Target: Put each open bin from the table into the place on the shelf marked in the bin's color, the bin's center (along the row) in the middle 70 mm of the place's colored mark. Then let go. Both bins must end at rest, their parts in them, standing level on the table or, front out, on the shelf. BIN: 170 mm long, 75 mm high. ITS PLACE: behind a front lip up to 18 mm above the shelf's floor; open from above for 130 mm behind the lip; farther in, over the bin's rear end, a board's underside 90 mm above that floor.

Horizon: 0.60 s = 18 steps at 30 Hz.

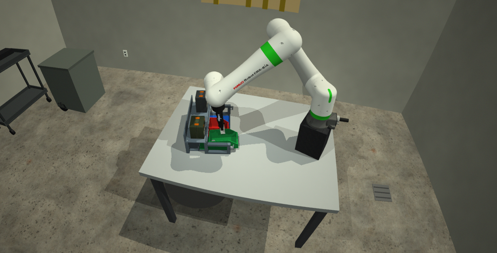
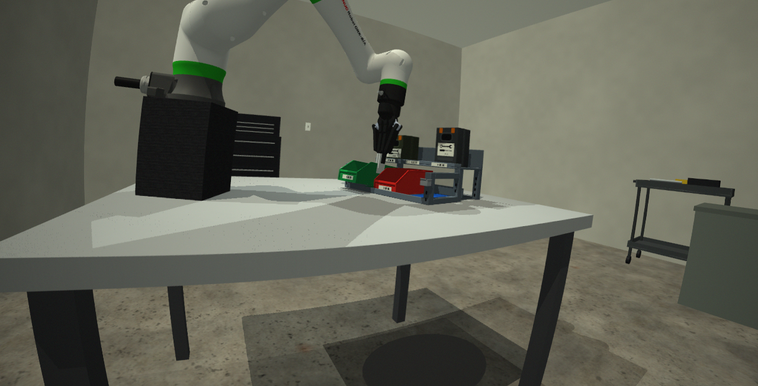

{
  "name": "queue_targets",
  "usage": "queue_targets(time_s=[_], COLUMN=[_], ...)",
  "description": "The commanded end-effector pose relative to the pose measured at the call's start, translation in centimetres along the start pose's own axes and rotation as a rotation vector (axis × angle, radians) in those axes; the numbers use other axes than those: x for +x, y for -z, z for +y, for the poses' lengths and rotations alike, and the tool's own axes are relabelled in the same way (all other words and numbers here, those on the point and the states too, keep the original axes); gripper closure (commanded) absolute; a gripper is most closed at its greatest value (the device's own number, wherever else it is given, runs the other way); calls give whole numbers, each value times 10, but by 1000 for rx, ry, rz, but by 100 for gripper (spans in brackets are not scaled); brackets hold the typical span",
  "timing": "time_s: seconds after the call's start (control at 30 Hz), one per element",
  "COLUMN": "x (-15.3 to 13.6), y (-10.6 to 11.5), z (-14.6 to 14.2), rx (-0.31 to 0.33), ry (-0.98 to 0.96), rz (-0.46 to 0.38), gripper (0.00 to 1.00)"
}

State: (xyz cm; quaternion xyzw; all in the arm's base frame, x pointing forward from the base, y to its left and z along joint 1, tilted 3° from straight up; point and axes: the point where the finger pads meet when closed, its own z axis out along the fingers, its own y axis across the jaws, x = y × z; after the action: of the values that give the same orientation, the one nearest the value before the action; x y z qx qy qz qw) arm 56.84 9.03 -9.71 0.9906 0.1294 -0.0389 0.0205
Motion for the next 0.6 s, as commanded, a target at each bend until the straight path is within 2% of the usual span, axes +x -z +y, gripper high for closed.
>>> queue_targets(time_s=[0.0,0.57], x=[0,0], y=[0,-1], z=[0,0], rx=[0,0], ry=[0,0], rz=[0,14], gripper=[100,100])
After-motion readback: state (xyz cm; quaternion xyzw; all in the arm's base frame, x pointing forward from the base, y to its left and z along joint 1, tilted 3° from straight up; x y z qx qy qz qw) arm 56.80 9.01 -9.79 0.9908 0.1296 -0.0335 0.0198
